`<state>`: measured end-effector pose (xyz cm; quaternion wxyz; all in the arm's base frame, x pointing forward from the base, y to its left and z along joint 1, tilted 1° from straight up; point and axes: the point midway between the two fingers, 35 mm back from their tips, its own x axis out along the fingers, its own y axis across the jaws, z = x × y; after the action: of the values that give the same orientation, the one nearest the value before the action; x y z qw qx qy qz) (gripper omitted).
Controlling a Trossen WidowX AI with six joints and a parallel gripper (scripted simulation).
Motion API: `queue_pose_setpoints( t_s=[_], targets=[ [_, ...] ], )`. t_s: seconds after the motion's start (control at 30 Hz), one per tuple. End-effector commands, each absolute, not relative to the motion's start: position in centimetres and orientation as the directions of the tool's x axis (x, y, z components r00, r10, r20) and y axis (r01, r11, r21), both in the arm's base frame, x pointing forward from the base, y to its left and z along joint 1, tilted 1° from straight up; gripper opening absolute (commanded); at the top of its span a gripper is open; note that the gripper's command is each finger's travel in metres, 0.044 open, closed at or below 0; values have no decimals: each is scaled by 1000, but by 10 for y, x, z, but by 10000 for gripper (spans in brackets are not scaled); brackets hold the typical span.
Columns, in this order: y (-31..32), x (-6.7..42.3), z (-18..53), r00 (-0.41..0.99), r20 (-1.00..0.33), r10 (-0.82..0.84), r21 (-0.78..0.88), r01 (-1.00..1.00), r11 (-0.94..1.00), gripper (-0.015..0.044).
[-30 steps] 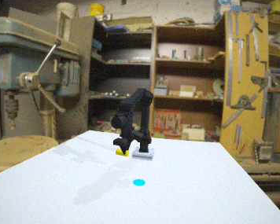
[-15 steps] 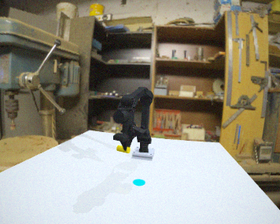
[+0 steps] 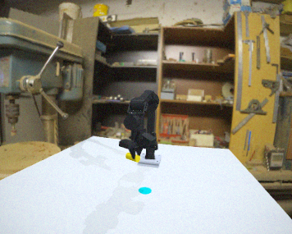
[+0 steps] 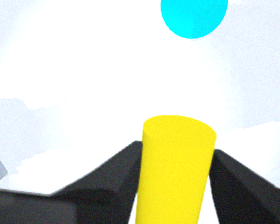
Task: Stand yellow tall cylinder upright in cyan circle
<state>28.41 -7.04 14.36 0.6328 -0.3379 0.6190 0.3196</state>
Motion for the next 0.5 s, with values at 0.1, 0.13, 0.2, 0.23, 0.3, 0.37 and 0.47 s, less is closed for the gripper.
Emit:
queue_pose_setpoints(
  t_s=[0.1, 0.13, 0.2, 0.23, 0.3, 0.37, 0.47],
  targets=[
    [-57, 301, 145, 22, -1000, -8, -22, -762, 648, 105],
    [-55, 304, 145, 22, -1000, -8, -22, -752, 659, 105],
    [-51, 309, 146, 23, -1000, -8, -22, -732, 681, 105],
    [-49, 311, 146, 23, -1000, -7, -22, -722, 691, 105],
    [-44, 316, 147, 23, -1000, -7, -21, -702, 712, 105],
    [-40, 320, 148, 24, -1000, -6, -21, -680, 733, 105],
    [-33, 327, 149, 24, -1000, -6, -20, -647, 762, 105]
  ],
)
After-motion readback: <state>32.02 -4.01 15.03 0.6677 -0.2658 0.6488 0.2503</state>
